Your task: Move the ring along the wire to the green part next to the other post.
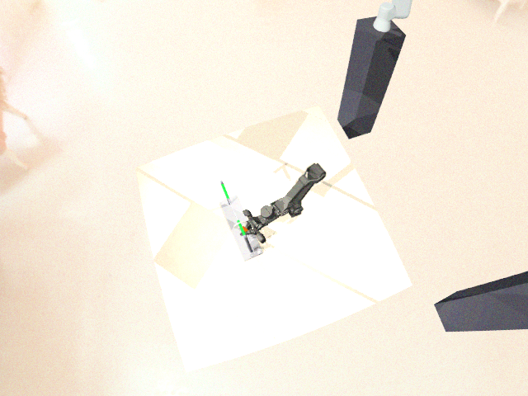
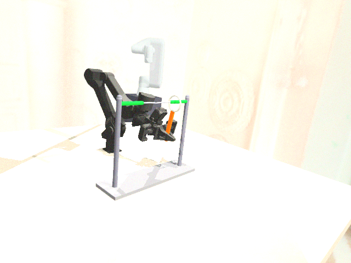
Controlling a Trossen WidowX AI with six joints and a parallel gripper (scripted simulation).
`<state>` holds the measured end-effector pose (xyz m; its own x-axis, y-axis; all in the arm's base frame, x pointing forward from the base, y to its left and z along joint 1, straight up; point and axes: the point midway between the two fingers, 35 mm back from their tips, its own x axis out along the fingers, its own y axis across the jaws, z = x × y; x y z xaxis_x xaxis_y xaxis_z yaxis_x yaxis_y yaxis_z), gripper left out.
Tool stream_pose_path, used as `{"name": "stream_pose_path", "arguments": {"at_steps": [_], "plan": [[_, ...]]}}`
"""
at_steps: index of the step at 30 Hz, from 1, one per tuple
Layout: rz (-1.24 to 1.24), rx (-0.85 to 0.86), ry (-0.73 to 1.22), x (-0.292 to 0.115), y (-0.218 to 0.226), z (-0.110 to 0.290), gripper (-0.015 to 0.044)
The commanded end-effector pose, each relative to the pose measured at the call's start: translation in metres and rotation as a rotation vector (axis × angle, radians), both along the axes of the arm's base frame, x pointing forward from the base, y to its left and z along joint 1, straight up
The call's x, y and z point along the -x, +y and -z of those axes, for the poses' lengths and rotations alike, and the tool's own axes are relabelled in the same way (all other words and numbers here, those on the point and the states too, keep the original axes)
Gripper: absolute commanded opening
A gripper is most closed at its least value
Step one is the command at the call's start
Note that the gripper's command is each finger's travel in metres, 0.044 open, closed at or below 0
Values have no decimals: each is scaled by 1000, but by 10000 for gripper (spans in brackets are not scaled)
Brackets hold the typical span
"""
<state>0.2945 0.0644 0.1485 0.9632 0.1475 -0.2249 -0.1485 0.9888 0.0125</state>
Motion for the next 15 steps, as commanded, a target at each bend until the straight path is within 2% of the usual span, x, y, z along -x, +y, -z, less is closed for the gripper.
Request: {"name": "stream_pose_path", "arguments": {"at_steps": [1,15], "plan": [[7,-1,5,0,-1,7,-150],[7,-1,5,1,-1,14,-150]]}}
